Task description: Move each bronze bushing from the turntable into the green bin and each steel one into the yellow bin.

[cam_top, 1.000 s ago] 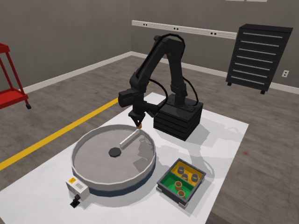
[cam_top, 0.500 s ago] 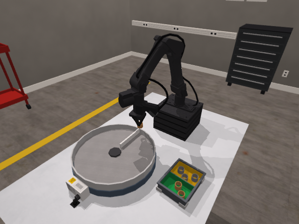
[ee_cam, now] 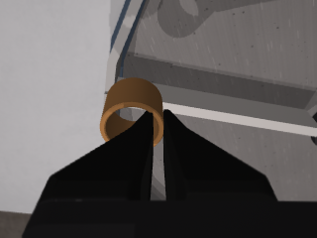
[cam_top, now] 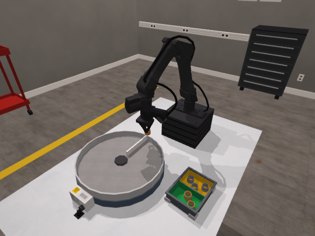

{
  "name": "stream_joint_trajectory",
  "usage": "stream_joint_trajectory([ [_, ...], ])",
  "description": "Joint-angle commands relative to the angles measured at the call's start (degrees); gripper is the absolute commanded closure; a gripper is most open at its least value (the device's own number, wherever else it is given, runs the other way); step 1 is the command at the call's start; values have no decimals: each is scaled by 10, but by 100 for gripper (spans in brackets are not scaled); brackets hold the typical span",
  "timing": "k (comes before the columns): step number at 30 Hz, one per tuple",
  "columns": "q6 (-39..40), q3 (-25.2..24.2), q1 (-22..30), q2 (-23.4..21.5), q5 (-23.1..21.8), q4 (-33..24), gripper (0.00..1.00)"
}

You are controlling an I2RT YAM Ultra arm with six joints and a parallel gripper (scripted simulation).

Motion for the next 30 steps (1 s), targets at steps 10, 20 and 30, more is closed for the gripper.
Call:
stream_joint_trajectory([
  [10, -4, 13, -5, -5, 0, -10, 100],
  [20, 14, 18, 5, 8, 0, -11, 100],
  [30, 58, 29, 15, 15, -1, -15, 100],
])
